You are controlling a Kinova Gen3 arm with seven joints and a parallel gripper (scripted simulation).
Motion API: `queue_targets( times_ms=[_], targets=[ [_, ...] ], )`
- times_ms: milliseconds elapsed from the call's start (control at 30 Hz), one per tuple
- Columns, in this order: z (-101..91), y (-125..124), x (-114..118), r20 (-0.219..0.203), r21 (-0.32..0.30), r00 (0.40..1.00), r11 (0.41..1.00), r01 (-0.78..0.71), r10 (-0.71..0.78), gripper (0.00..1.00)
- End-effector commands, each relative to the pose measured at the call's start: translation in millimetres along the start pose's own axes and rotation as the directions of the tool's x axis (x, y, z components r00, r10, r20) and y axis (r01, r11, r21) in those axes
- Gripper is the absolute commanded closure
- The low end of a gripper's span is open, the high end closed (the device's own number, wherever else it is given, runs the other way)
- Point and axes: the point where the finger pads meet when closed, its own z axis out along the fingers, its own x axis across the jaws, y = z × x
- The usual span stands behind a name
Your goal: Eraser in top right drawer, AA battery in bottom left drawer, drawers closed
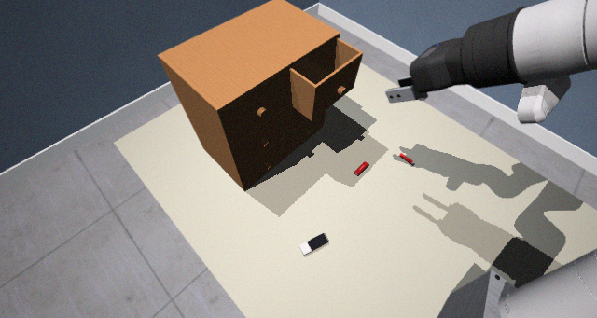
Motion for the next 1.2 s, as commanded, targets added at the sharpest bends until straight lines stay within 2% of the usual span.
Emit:
queue_targets(
  times_ms=[0,1167],
  targets=[
    [-2.7,3.0,1.3,-0.004,-0.005,1.0,1.0,0.004,-0.004,0.33],
    [-6.1,4.7,1.1,-0.003,0.013,1.0,1.0,0.003,-0.003,0.33]
  ],
)
